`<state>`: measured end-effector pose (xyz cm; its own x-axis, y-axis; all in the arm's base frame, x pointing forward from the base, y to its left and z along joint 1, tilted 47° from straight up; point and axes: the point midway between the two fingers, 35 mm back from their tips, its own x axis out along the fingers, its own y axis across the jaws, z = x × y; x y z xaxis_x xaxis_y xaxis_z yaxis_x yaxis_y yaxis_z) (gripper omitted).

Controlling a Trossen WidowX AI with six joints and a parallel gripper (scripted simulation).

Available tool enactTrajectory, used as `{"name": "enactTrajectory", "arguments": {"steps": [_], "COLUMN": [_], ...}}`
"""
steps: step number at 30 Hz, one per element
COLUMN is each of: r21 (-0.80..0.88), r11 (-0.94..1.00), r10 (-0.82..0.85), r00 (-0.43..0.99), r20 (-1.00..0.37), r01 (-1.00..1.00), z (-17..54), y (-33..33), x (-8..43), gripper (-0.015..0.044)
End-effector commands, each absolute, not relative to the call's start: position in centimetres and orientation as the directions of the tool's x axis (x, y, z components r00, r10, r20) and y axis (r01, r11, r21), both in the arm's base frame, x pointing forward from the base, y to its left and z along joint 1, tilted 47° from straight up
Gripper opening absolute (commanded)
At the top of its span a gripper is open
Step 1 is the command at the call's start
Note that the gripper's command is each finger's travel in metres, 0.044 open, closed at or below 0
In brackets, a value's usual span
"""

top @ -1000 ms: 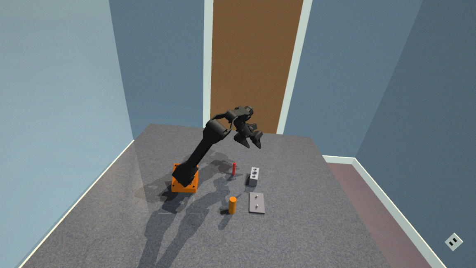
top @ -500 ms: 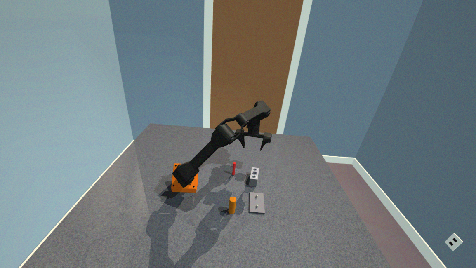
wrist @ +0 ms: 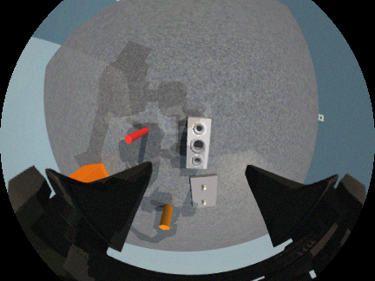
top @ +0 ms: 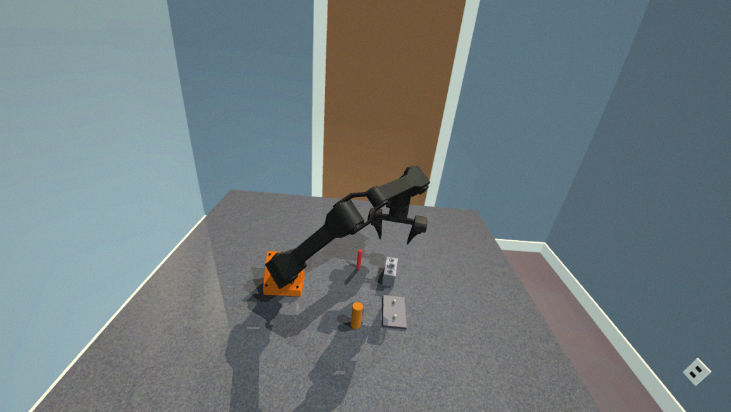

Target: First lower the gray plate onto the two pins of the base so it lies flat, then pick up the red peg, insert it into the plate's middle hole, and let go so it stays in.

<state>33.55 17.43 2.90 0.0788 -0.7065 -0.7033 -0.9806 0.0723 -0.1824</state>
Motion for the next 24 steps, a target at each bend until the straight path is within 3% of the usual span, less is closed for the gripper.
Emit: {"name": "enactTrajectory", "arguments": {"steps": [1,24], "r21": [-0.179,-0.181], "r11": [0.067,0.066], "r10": [-0.710,-0.712], "r00": [0.080,0.081], "r20": [-0.700,-0.697], "r01": [-0.982,-0.981], "z": [3.6,-2.0], "y": [16.4,10.7], "x": [33.9,34.6], "gripper": [0.0440,0.0440]}}
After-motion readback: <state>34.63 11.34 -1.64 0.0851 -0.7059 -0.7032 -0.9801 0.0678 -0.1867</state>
